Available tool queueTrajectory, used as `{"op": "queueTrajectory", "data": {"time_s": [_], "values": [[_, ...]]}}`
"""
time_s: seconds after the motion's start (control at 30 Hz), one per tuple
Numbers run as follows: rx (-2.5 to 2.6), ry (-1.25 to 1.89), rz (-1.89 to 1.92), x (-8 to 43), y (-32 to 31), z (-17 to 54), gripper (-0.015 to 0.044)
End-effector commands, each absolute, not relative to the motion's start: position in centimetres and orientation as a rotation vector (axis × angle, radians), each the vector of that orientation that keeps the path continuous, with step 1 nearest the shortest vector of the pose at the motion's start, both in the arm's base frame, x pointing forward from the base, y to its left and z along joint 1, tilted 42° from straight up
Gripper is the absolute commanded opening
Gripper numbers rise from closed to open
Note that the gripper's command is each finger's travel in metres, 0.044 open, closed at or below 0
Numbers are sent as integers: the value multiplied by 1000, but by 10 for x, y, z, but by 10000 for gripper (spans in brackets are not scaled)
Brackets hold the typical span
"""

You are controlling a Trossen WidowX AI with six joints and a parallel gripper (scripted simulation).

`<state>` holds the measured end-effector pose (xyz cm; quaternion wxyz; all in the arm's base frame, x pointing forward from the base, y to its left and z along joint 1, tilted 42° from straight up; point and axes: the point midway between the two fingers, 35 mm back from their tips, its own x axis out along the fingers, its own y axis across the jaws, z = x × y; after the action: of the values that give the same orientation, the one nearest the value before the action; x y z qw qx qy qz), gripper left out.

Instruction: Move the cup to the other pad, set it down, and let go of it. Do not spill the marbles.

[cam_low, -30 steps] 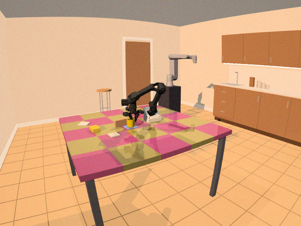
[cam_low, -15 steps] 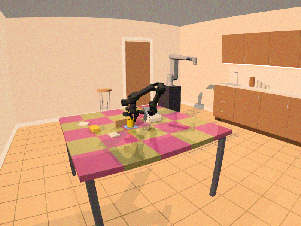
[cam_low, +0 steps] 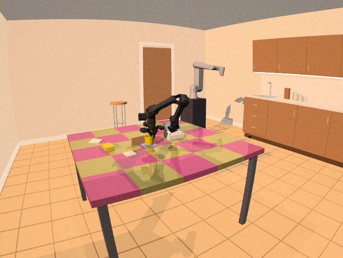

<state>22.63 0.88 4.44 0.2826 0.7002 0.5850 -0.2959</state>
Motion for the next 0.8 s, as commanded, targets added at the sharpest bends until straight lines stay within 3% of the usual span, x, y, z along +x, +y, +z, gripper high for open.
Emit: {"op": "queueTrajectory", "data": {"time_s": [0.0,0.77], "values": [[1874,1558,-793,227,1,50,0],[1877,1561,-794,219,-45,102,0]]}}
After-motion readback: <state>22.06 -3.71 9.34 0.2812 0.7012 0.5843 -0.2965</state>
